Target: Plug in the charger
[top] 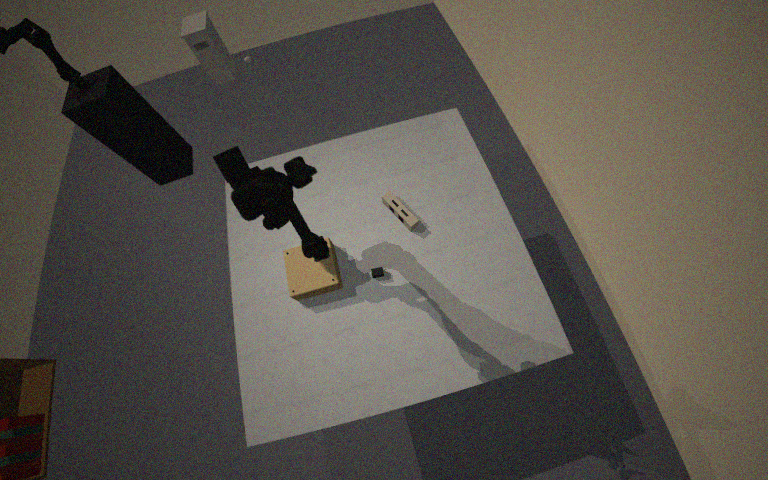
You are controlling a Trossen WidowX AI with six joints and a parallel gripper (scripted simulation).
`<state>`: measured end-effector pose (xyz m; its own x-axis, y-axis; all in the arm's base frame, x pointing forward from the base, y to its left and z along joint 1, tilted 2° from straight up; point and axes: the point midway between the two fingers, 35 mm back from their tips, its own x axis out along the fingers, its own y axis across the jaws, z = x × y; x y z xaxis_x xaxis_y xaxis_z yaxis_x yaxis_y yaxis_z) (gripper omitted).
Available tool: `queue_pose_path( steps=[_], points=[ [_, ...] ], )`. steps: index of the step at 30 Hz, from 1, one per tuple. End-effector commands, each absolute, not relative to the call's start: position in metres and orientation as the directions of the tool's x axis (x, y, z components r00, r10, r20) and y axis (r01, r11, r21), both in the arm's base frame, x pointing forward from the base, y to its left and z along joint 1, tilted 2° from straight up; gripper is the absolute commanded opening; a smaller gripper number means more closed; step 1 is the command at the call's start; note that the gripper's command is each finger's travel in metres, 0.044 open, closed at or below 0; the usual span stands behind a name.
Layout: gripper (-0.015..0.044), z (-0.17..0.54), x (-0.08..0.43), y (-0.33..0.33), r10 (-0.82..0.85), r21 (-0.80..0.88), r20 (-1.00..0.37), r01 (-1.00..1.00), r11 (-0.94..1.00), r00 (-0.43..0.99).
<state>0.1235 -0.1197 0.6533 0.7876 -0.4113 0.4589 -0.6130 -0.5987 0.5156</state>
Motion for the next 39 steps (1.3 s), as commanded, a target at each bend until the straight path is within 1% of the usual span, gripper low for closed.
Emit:
queue_pose_path(
  steps=[1,2,11,19,24,29,34,39],
  points=[
    [0.0426,0.653,0.124,-0.121,-0.413,0.51,0.458,-0.613,-0.604,0.787],
    [0.044,0.651,0.124,-0.124,-0.417,0.493,0.455,-0.612,-0.618,0.787],
    [0.044,0.618,0.136,-0.179,-0.488,0.158,0.381,-0.575,-0.803,0.786],
    [0.044,0.578,0.153,-0.221,-0.541,-0.17,0.284,-0.514,-0.841,0.791],
    [0.044,0.552,0.167,-0.243,-0.561,-0.363,0.214,-0.468,-0.806,0.8],
    [0.044,0.523,0.181,-0.26,-0.572,-0.538,0.138,-0.424,-0.728,0.808],
    [0.044,0.49,0.195,-0.276,-0.583,-0.692,0.05,-0.393,-0.605,0.811],
    [0.044,0.455,0.209,-0.289,-0.586,-0.812,-0.046,-0.371,-0.449,0.809]
  ],
)
